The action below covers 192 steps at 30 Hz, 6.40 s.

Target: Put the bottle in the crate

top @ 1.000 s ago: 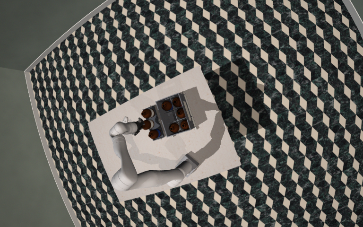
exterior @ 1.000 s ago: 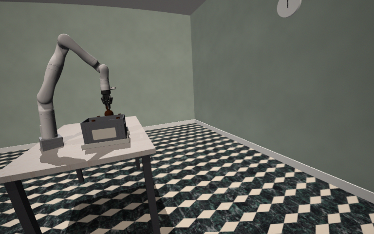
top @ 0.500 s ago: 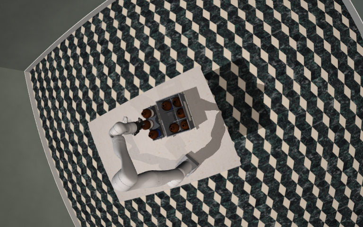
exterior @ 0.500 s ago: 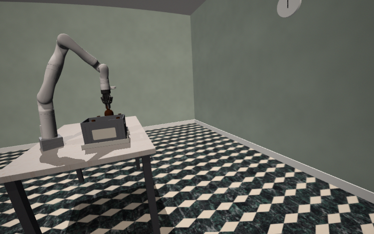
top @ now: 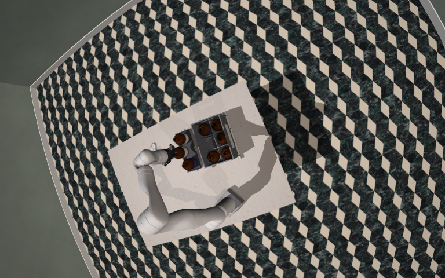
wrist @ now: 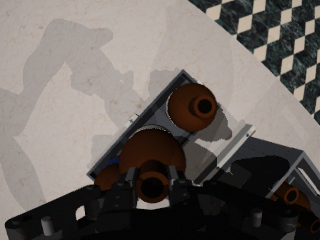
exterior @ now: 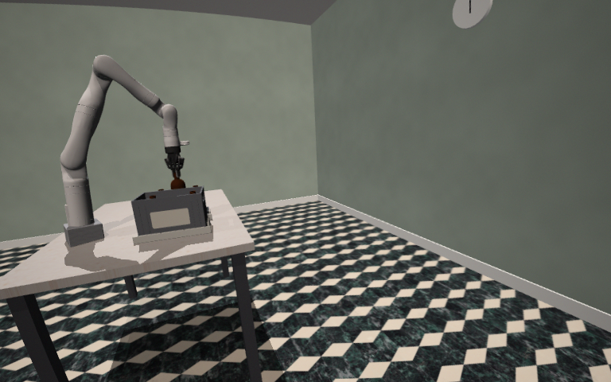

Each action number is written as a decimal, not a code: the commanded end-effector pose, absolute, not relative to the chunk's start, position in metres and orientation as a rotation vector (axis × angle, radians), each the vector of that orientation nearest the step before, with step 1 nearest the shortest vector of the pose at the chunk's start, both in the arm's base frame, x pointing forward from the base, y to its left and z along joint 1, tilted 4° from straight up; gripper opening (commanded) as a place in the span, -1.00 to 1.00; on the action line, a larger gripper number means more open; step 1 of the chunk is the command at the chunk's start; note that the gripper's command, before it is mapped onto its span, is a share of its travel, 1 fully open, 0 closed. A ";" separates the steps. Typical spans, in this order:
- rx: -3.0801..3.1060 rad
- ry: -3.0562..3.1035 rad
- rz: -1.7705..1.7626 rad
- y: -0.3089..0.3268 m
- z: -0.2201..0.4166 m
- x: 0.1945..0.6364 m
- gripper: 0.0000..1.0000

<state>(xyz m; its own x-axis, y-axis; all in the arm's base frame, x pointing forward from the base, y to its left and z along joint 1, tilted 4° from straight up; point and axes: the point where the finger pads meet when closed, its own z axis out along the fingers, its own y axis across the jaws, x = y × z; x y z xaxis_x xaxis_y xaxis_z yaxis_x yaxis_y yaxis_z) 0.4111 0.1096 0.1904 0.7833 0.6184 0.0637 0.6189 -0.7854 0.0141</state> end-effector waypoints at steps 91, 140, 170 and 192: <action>-2.959 -1.027 -0.105 0.109 0.231 0.409 -1.00; -2.959 -1.027 -0.105 0.108 0.236 0.409 -1.00; -2.959 -1.027 -0.105 0.108 0.266 0.407 -1.00; -2.959 -1.027 -0.105 0.107 0.271 0.407 -1.00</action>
